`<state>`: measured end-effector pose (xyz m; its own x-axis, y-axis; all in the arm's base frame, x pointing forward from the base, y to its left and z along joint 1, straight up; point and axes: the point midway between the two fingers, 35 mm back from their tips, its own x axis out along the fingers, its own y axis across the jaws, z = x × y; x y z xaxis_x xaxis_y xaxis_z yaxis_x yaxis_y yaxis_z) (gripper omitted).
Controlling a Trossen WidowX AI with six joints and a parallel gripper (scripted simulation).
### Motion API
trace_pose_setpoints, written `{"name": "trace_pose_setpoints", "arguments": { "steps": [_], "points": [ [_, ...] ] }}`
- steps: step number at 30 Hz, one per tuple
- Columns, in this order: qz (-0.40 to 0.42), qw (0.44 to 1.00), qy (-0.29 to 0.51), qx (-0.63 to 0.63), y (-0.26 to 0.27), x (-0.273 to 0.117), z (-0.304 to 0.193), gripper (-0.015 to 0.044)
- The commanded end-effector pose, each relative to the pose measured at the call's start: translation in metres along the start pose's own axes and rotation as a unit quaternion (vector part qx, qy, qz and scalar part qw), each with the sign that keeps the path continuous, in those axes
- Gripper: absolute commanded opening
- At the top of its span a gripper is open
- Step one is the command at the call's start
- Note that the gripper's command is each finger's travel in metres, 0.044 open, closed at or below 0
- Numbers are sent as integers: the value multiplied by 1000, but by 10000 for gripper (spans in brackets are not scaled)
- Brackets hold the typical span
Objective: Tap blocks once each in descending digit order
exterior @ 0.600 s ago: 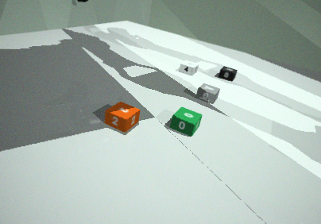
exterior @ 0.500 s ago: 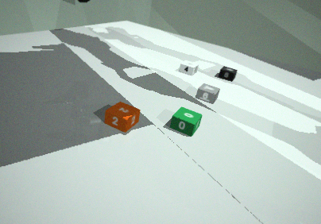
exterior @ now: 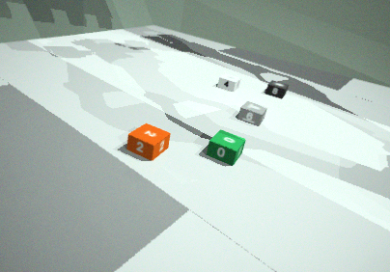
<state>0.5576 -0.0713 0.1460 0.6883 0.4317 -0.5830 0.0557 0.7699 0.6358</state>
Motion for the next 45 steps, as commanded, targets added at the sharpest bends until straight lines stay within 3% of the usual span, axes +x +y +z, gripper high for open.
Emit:
{"name": "trace_pose_setpoints", "arguments": {
  "steps": [1,8,14,39,45],
  "points": [
    [-126,989,65,-52,-38,-48,-48,400],
    [-248,938,205,-133,-72,-127,-125,400],
    [-293,872,341,-193,-85,-193,-190,400],
    [-293,872,341,-193,-84,-193,-191,400],
    [-288,874,338,-196,-37,-160,-211,400]
  ]
}}
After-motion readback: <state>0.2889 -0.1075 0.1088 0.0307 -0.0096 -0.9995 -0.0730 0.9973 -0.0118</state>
